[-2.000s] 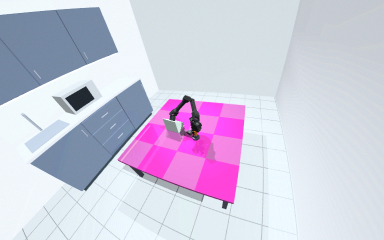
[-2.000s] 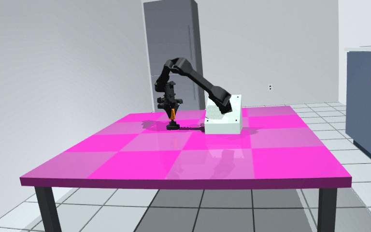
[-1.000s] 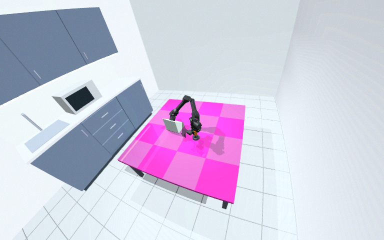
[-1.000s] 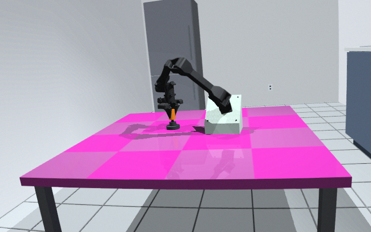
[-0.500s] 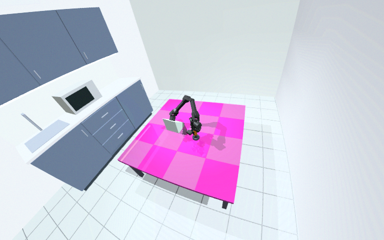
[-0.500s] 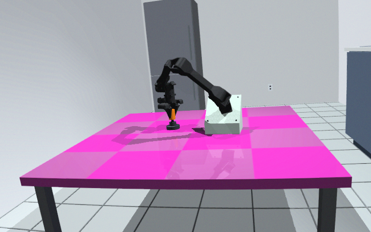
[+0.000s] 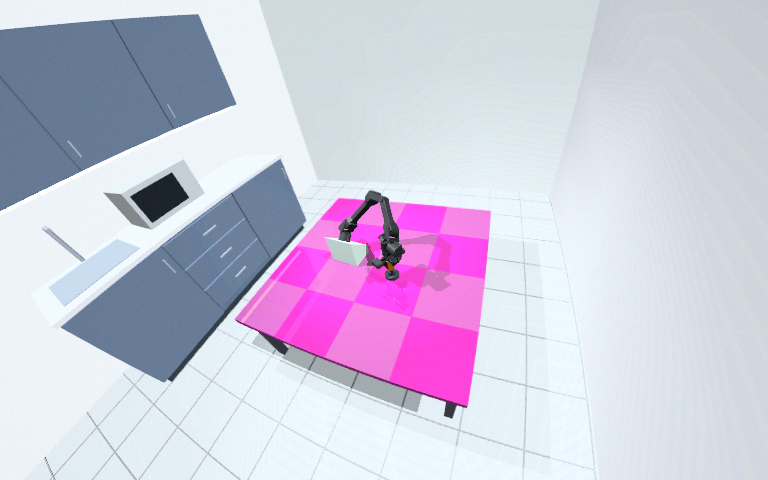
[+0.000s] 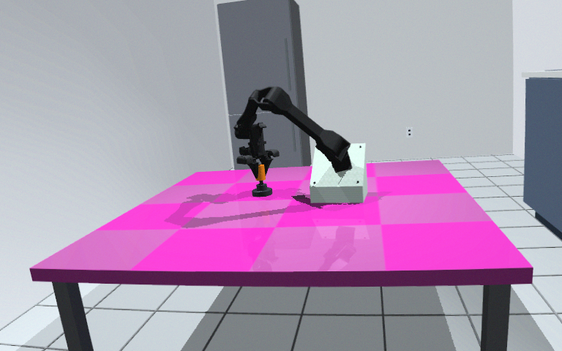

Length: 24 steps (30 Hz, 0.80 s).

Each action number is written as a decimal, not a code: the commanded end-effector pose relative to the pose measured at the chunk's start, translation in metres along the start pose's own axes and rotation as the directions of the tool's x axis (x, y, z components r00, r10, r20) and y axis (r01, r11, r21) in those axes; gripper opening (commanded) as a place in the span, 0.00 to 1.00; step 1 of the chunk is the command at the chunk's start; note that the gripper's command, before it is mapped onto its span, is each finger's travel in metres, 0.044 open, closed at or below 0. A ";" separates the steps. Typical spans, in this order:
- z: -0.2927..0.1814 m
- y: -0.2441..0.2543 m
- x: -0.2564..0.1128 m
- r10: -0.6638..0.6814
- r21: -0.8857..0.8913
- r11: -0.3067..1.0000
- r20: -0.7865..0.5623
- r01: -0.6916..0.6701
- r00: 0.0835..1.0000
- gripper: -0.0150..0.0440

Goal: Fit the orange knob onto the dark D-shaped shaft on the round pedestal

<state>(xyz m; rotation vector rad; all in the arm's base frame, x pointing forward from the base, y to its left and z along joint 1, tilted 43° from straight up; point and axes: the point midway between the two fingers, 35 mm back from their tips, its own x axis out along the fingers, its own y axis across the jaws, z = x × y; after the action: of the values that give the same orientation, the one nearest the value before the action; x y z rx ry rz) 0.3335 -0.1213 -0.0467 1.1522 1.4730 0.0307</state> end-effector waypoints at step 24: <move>0.000 0.000 0.003 0.000 0.034 0.999 0.001 0.000 1.000 0.25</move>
<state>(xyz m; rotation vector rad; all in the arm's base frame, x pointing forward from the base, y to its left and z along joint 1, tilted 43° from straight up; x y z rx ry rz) 0.3337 -0.1198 -0.0480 1.1762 1.4784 0.0074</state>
